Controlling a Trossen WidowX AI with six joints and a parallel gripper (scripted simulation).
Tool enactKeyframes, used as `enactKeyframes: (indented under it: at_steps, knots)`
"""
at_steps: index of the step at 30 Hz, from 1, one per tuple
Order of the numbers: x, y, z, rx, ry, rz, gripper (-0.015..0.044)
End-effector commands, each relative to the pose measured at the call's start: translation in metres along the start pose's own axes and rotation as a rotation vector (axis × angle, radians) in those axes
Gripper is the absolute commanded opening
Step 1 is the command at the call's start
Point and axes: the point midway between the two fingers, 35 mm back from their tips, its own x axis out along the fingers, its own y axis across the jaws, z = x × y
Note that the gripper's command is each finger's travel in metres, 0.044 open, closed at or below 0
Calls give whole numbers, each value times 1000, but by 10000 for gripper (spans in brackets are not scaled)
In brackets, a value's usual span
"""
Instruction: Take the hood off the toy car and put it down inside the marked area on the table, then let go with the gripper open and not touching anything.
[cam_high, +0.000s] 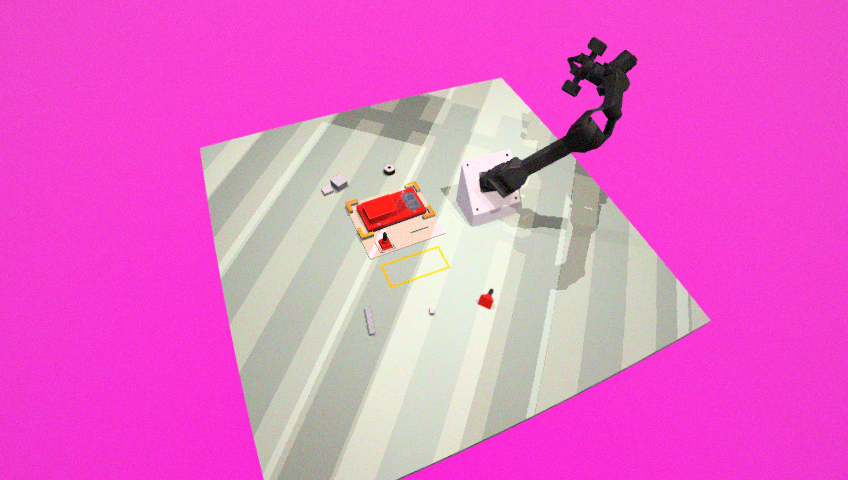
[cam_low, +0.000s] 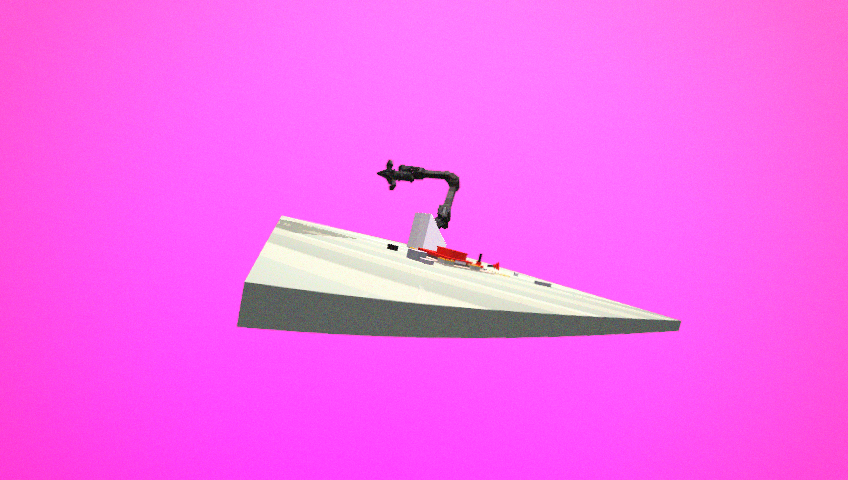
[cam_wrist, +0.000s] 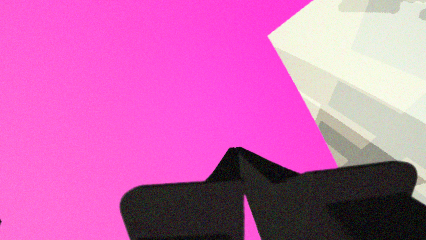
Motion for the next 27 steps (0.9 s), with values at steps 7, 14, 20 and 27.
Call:
enactKeyframes:
  at_steps: [7,14,20,27]
  knots:
    - [24,-1,-50,-143,86,-51,184]
    - [60,-16,-151,-415,235,-156,368]
    - [80,-44,-234,-664,370,-236,440]
    - [87,-93,-324,-891,541,-318,440]
